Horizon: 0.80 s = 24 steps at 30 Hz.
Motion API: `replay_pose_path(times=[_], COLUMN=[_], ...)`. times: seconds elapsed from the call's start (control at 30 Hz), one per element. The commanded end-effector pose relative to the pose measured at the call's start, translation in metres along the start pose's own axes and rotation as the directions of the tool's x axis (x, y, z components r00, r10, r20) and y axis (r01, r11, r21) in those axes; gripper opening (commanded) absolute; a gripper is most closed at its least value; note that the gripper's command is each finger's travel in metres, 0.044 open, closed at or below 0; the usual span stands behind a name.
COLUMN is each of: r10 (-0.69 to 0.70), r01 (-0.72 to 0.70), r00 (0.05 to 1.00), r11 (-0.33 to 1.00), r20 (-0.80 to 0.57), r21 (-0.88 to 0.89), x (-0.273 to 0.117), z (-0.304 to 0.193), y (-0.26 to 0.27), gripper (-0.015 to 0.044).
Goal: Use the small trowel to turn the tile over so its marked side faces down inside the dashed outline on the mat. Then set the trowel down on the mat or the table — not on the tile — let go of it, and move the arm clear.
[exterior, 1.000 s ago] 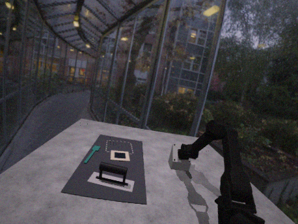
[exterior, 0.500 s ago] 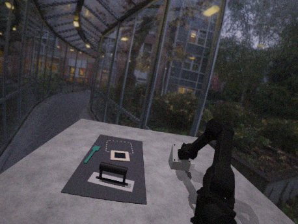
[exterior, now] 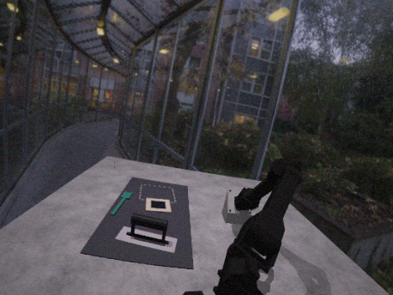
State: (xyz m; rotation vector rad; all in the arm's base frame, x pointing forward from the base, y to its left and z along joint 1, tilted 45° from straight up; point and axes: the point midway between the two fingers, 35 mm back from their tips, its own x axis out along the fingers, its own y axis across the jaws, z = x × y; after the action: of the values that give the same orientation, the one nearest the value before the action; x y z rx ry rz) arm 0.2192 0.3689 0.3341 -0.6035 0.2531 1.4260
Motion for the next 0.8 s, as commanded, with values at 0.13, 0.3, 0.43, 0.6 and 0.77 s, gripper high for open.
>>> replay_pose_path(times=[0.13,0.3,0.43,0.6,0.77], r10=[-0.003,0.001,0.008,0.021,0.030], r01=[0.020,0.044,0.068,0.104,0.148], r00=[0.996,0.991,0.985,0.978,0.970], r11=[0.980,0.944,0.897,0.819,0.716], r20=[-0.085,-0.135,-0.171,-0.210,-0.241], r21=[0.198,0.328,0.436,0.565,0.682], x=[-0.003,-0.009,-0.015,-0.025,-0.037], z=[-0.038,-0.064,-0.086,-0.113,-0.139], y=[-0.032,-0.051,-0.065,-0.082,-0.097], gripper=[0.0270,0.0270,0.0270,0.0270,0.0270])
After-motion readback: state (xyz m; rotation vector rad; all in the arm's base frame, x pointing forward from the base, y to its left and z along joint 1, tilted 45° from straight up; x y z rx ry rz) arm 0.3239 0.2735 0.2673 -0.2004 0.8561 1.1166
